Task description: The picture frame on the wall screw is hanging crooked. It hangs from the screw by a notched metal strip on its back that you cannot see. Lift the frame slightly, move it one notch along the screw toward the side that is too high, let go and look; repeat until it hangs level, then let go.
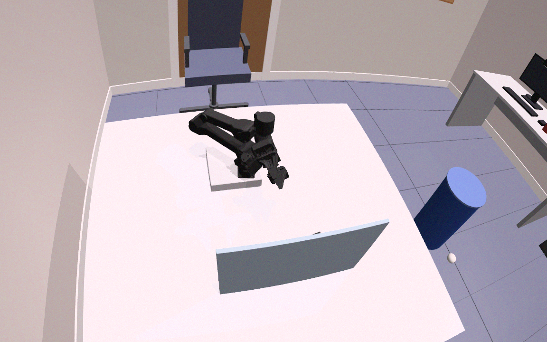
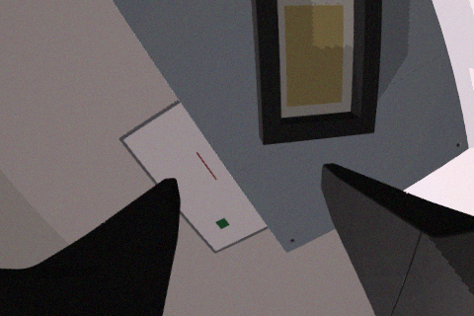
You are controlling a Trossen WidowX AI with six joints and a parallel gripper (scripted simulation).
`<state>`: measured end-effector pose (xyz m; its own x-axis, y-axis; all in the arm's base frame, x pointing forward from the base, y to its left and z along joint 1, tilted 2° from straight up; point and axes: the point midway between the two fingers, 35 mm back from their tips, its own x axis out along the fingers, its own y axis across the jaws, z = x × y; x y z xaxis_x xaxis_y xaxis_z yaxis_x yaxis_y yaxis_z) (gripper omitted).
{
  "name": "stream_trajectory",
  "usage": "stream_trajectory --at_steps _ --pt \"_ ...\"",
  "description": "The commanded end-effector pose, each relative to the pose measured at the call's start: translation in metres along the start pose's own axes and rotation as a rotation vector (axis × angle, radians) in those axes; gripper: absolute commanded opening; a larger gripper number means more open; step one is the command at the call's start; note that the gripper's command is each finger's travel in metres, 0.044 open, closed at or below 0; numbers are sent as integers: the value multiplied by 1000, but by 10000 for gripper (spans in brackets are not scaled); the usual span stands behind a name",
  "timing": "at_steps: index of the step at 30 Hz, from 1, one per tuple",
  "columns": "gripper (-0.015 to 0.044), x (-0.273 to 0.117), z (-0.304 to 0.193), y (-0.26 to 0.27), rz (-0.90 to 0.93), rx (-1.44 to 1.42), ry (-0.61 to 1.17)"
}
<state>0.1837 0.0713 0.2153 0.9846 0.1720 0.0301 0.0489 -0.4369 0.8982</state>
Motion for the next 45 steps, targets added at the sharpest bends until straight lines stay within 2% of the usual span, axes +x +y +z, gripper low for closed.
stream_trajectory --at_steps 1,22,30,37,45 --pt "260 0 0 0 1 3 -3" --pt "260 1 0 0 0 0 0" --pt "260 39 -5 -16 6 2 1" --pt "260 68 9 -33 9 3 0" --pt "260 73 15 -36 9 2 0"
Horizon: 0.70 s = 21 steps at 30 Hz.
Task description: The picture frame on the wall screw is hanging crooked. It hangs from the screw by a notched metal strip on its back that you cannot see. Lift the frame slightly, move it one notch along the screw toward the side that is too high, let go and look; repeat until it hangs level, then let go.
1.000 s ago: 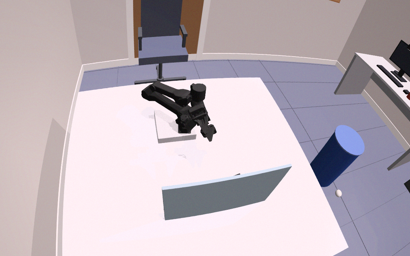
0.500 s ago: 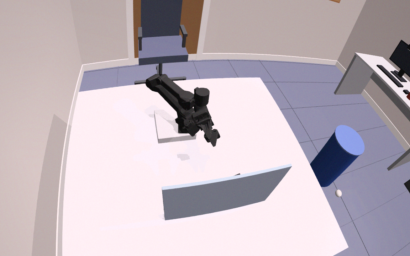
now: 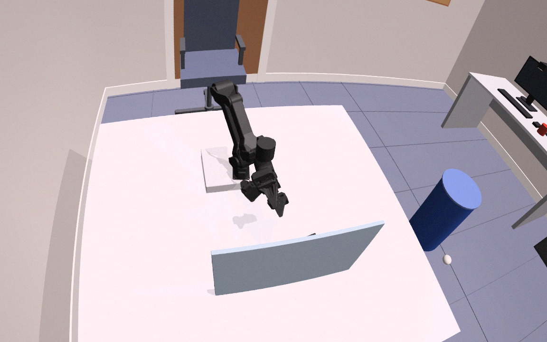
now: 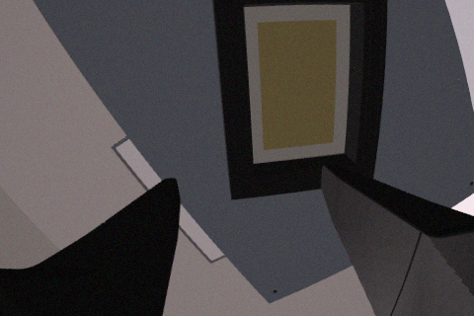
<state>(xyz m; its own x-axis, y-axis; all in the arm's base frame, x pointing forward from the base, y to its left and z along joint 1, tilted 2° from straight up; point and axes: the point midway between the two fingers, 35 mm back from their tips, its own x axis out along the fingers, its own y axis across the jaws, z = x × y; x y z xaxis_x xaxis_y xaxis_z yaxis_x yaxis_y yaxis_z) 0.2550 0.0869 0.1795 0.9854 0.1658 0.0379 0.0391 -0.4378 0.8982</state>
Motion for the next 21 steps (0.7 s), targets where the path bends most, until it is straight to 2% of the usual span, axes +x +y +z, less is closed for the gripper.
stream_trajectory --at_steps 1,10,21 --pt "260 1 1 -1 -1 3 2" --pt "260 10 -1 2 0 3 3" --pt "260 80 0 0 6 3 5"
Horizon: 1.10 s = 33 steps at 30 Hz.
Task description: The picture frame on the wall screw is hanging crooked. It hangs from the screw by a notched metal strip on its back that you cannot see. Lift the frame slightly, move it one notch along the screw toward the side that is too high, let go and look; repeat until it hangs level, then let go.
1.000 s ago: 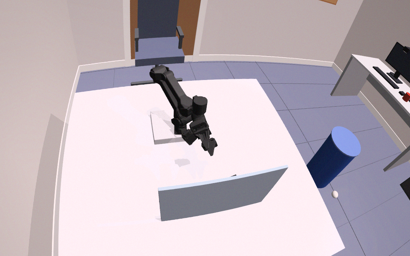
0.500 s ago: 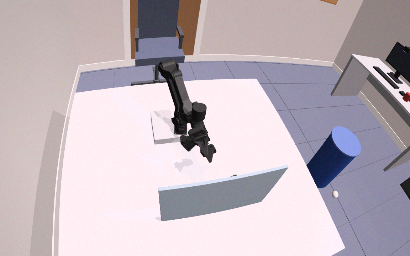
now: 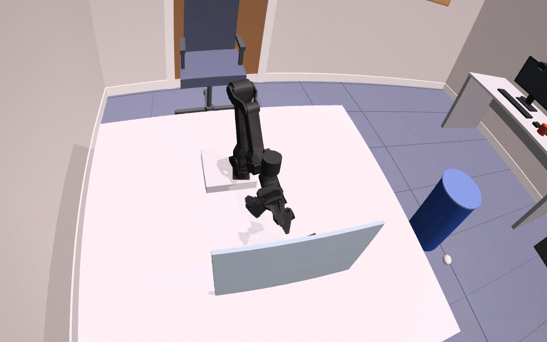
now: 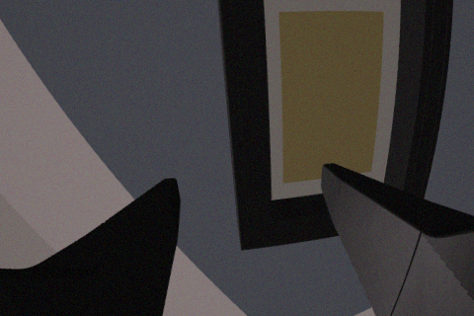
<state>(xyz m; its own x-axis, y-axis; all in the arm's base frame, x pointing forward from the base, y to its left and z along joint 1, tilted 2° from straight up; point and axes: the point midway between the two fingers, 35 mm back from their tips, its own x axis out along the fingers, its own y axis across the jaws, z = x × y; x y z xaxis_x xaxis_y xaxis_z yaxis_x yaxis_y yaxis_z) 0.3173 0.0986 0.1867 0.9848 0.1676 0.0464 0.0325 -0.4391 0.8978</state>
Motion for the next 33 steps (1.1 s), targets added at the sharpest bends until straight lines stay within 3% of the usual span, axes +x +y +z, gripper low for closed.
stream_trajectory --at_steps 1,33 --pt "260 17 4 -4 -1 2 0" --pt "260 40 3 -3 1 2 1"
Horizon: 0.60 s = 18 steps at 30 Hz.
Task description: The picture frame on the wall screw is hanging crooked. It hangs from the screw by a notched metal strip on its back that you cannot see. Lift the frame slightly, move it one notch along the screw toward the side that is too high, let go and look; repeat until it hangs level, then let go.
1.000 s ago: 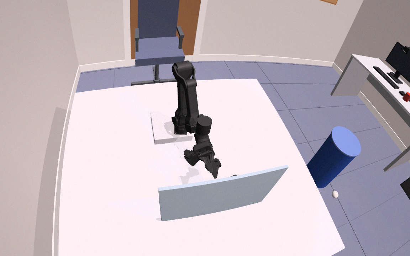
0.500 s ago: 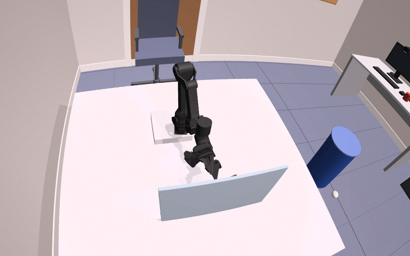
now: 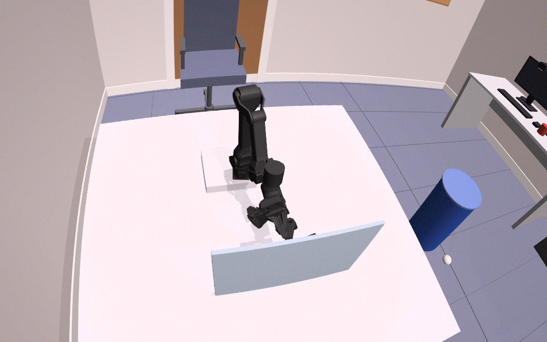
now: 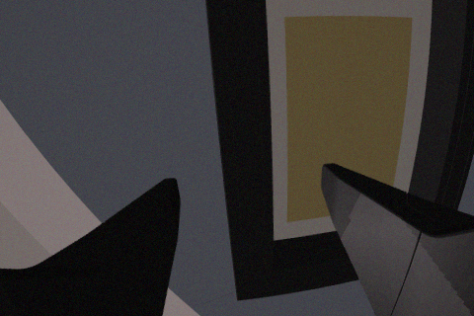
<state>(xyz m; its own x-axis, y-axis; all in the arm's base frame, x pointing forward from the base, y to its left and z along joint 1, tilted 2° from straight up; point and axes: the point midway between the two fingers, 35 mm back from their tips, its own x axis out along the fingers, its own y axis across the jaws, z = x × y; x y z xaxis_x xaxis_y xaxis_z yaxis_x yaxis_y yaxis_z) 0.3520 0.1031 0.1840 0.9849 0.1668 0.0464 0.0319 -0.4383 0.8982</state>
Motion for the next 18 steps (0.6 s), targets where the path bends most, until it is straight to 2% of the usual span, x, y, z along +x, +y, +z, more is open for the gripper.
stream_trajectory --at_steps 1,18 --pt "260 7 0 0 1 3 2" --pt "260 22 1 0 2 3 2"
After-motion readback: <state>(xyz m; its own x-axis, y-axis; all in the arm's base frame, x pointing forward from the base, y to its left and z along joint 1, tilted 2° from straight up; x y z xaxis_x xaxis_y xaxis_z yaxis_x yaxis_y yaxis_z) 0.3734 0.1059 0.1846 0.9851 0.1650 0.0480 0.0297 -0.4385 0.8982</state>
